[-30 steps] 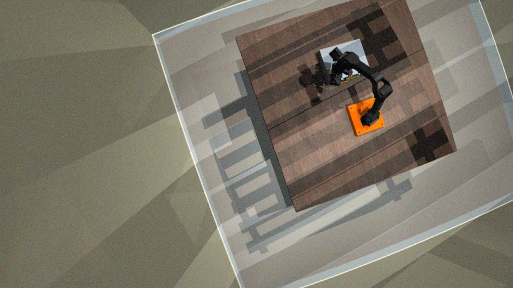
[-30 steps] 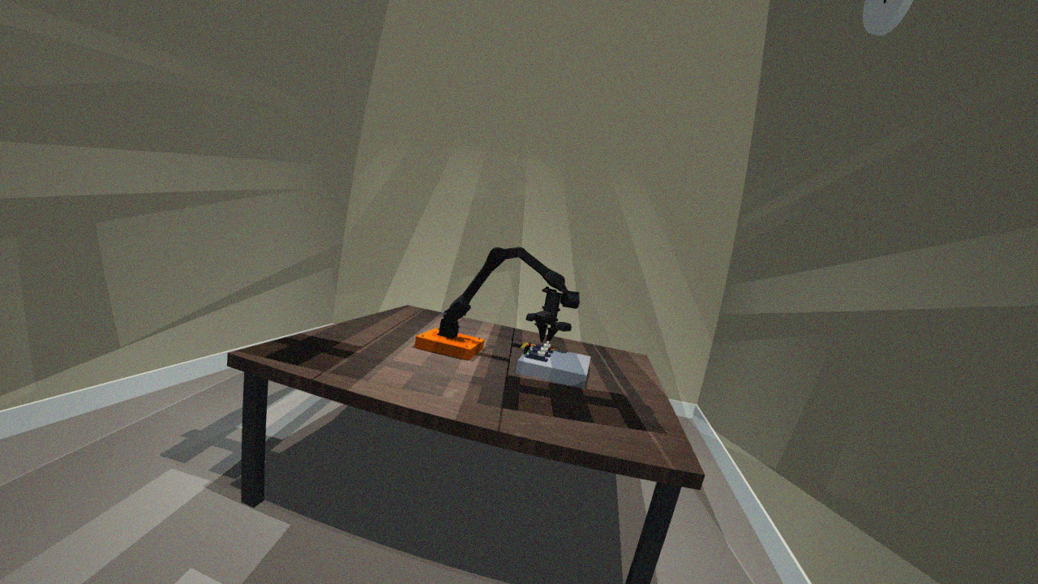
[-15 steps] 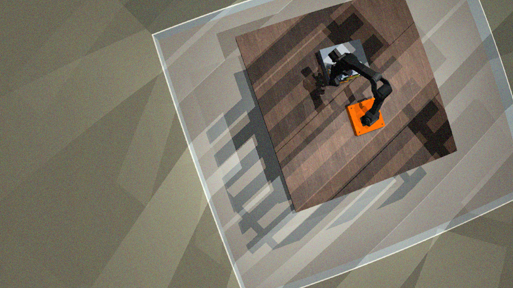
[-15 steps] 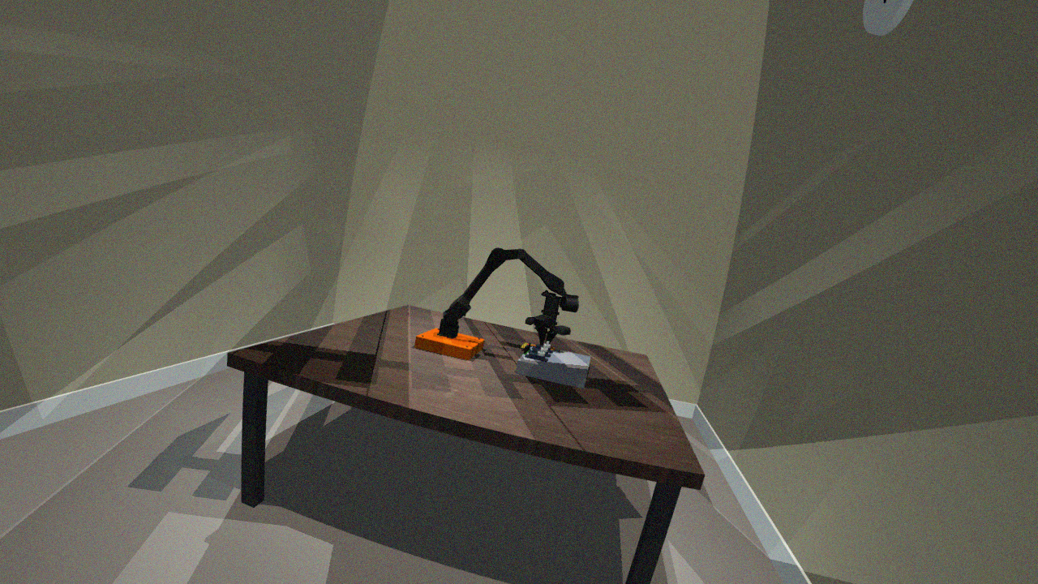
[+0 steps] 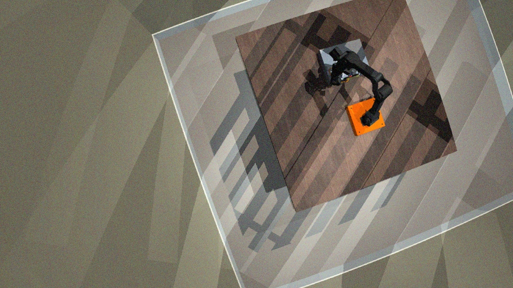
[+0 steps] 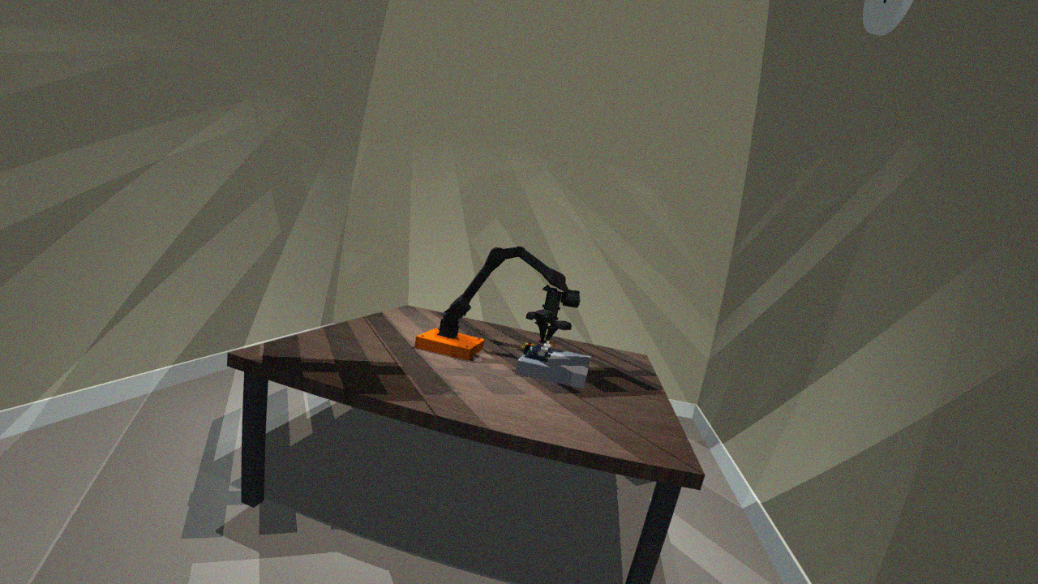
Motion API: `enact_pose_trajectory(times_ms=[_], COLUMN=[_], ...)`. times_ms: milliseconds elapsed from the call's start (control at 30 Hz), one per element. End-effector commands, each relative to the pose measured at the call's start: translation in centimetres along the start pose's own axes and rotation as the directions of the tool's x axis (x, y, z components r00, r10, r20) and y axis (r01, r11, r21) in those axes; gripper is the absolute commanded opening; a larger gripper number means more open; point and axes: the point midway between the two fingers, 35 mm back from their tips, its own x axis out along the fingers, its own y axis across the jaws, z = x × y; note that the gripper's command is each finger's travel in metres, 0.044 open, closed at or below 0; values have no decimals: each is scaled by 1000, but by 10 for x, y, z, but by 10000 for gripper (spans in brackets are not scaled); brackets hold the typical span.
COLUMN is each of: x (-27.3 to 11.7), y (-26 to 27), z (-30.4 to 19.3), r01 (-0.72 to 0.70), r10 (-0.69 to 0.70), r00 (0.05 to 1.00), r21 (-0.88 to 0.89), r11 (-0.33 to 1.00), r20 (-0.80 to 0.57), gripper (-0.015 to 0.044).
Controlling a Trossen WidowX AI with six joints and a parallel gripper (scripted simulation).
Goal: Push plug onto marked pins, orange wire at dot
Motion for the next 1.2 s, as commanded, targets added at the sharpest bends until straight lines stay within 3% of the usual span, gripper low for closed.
enact_pose_trajectory(times_ms=[0,233,600,1167], x=[-23,-37,-42,-45], y=[1,0,-4,-15], z=[-2,2,30,74], r01=[-8,-8,-11,-11], r10=[8,8,8,7], r00=[1000,1000,1000,1000], r21=[5,-25,-336,-759], r11=[1000,1000,942,651], r20=[-14,-14,-12,-8], gripper=[0,0,0,0])
